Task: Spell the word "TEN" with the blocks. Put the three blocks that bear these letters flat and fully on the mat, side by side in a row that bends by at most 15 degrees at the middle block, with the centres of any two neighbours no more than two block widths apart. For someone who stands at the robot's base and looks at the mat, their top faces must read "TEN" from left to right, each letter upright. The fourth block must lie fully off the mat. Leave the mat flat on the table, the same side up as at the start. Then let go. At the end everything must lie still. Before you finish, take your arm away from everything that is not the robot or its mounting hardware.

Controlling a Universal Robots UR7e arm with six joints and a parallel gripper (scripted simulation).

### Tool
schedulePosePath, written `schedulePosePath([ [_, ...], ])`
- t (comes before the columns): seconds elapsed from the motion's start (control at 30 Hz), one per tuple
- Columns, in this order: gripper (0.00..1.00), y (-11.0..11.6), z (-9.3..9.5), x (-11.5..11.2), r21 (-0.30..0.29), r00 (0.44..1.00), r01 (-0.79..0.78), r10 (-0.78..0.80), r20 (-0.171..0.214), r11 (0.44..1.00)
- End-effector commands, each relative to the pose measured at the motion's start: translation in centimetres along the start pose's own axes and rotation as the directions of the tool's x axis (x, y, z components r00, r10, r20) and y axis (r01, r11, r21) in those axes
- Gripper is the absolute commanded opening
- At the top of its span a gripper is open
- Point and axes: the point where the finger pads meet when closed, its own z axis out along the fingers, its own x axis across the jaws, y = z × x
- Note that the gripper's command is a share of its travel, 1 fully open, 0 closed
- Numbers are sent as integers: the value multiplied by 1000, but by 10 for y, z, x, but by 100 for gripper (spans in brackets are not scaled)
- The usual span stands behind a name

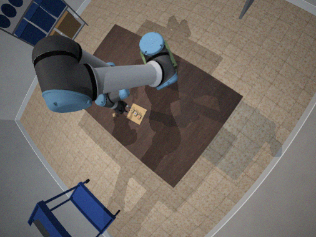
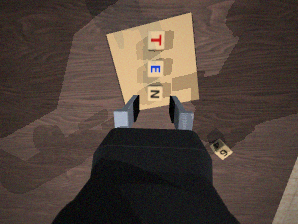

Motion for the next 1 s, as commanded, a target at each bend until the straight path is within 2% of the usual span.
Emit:
schedulePosePath([
  [0.0,79,0,-5,0,0,1000,0,0,0,1000],
  [0.1,79,0,-6,0,0,1000,0,0,0,1000],
  [0.13,100,0,-6,0,0,1000,0,0,0,1000],
  [0.97,100,0,-8,0,0,1000,0,0,0,1000],
])
